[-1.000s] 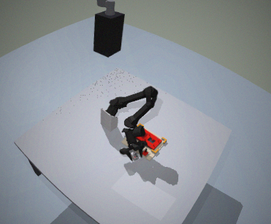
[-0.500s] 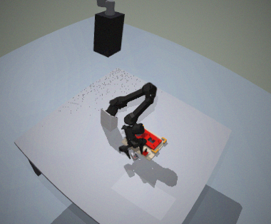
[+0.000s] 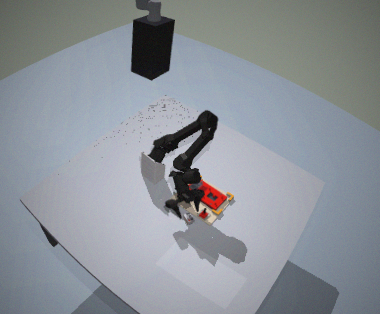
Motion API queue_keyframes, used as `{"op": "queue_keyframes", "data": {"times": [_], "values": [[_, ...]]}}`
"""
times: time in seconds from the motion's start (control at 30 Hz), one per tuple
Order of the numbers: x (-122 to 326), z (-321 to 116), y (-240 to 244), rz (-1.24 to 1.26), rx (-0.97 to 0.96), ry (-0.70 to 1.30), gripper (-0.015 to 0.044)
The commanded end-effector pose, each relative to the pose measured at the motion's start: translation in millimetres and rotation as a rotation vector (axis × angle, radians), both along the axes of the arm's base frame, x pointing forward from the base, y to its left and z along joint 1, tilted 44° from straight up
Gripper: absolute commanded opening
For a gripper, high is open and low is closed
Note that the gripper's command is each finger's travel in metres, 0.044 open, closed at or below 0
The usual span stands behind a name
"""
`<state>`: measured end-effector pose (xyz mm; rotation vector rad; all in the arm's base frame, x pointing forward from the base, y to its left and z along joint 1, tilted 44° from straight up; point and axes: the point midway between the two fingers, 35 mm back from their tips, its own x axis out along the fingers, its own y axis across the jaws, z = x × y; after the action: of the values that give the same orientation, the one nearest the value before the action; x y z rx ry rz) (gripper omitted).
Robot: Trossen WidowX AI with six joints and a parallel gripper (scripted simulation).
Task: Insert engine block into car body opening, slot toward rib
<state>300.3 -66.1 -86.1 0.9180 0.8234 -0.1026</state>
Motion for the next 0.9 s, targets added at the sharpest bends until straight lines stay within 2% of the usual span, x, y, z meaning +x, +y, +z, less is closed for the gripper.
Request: {"op": "queue_keyframes", "data": {"times": [0.0,0.37,0.63,0.87], "values": [[0.5,-0.1,-0.3,-0.001,0.0,-0.001,0.044],[0.9,-1.0,-0.8,0.002,0.0,0.004,0.044],[14.4,-24.1,-19.7,0.144,0.031,0.193,0.044],[18.8,-15.3,-34.9,0.301,0.118,0.342,0.044]]}}
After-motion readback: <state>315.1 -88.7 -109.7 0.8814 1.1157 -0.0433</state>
